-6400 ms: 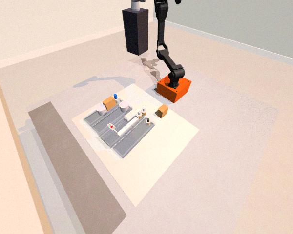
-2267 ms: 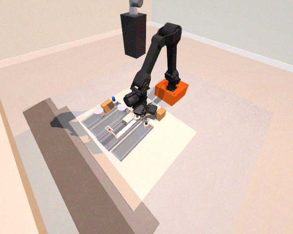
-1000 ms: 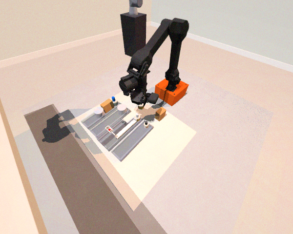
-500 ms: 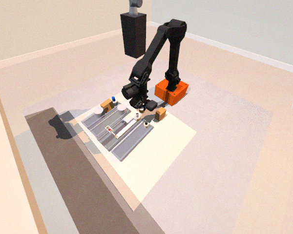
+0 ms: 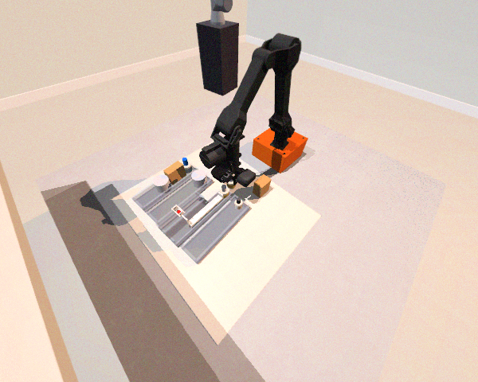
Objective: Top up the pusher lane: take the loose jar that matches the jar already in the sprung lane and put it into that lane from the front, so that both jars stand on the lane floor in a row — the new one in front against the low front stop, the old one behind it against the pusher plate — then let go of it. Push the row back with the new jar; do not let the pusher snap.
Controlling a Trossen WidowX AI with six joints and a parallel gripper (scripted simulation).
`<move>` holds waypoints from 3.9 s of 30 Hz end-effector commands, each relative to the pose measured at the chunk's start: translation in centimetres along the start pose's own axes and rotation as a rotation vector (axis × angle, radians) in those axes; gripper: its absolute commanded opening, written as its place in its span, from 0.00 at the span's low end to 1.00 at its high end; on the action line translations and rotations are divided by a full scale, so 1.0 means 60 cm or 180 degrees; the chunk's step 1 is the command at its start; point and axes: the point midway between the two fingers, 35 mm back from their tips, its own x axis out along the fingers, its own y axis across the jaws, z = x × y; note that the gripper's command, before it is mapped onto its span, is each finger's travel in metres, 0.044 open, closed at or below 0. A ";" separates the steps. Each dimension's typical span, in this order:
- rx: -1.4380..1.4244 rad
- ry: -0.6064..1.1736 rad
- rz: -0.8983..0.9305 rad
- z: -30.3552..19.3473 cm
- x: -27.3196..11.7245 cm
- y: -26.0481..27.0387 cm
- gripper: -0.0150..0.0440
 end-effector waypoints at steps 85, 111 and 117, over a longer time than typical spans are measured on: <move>0.0013 -0.0018 -0.0012 0.053 -0.001 -0.002 0.25; 0.0013 -0.0020 -0.0012 0.069 -0.005 -0.002 0.25; 0.0013 -0.0021 -0.0012 0.072 -0.006 -0.002 0.25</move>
